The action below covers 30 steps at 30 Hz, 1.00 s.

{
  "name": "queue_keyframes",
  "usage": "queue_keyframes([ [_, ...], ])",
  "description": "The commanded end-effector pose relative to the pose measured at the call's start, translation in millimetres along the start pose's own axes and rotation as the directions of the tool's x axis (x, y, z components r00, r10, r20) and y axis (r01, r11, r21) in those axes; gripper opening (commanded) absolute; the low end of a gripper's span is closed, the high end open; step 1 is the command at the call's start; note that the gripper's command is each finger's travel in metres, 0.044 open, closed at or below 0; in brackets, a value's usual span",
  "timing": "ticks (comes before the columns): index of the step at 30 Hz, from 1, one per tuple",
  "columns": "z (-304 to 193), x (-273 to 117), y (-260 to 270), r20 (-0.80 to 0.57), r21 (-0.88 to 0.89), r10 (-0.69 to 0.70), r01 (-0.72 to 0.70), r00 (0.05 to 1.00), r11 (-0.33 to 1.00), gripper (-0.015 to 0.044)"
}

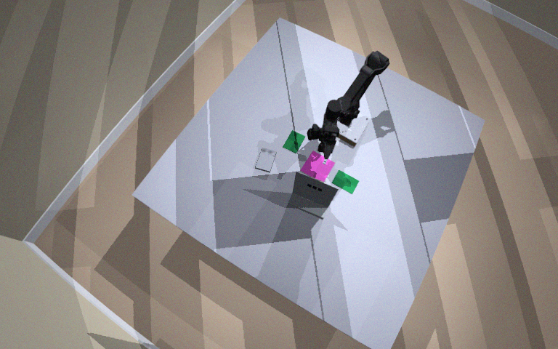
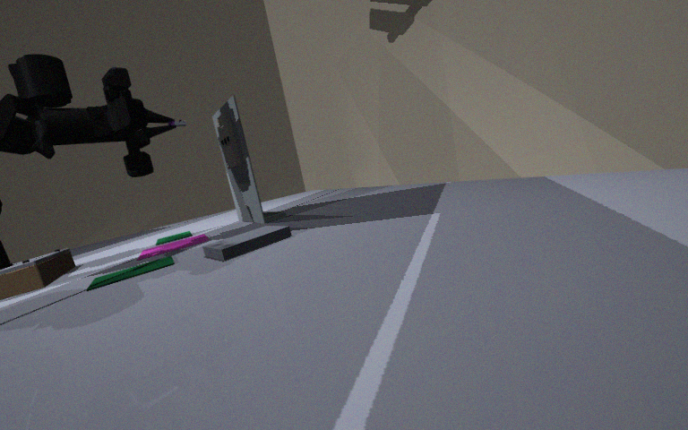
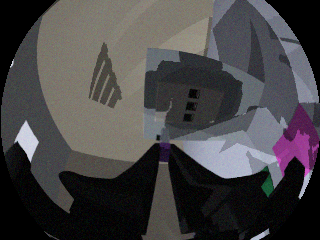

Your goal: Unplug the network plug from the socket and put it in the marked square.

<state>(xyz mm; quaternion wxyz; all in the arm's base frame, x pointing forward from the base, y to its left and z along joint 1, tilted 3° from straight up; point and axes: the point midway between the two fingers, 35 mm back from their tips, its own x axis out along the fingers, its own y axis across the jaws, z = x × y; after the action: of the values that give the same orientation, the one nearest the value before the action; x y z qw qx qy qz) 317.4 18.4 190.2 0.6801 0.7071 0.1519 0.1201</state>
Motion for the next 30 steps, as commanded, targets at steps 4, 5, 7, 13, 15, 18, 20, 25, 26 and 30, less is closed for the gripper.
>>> queue_keyframes([
  [4,1,1,1,0.013,0.010,-0.020,0.020,1.000,1.000,0.0000],
  [5,2,2,-2,0.021,0.020,-0.038,0.038,0.999,0.999,0.0000],
  [7,4,4,-8,0.037,0.040,-0.075,0.073,0.997,0.996,0.0000],
  [13,8,7,-28,0.079,0.099,-0.189,0.181,0.979,0.978,0.0000],
  [15,9,7,-35,0.092,0.118,-0.229,0.218,0.969,0.969,0.0000],
  [18,10,6,-45,0.110,0.145,-0.289,0.272,0.951,0.951,0.0000],
  [20,11,5,-52,0.121,0.161,-0.329,0.308,0.937,0.938,0.0000],
  [25,12,1,-69,0.146,0.200,-0.428,0.398,0.892,0.896,0.0000],
  [26,12,0,-72,0.150,0.207,-0.448,0.415,0.881,0.886,0.0000],
  [30,12,-5,-85,0.166,0.232,-0.525,0.484,0.835,0.843,0.0000],
])
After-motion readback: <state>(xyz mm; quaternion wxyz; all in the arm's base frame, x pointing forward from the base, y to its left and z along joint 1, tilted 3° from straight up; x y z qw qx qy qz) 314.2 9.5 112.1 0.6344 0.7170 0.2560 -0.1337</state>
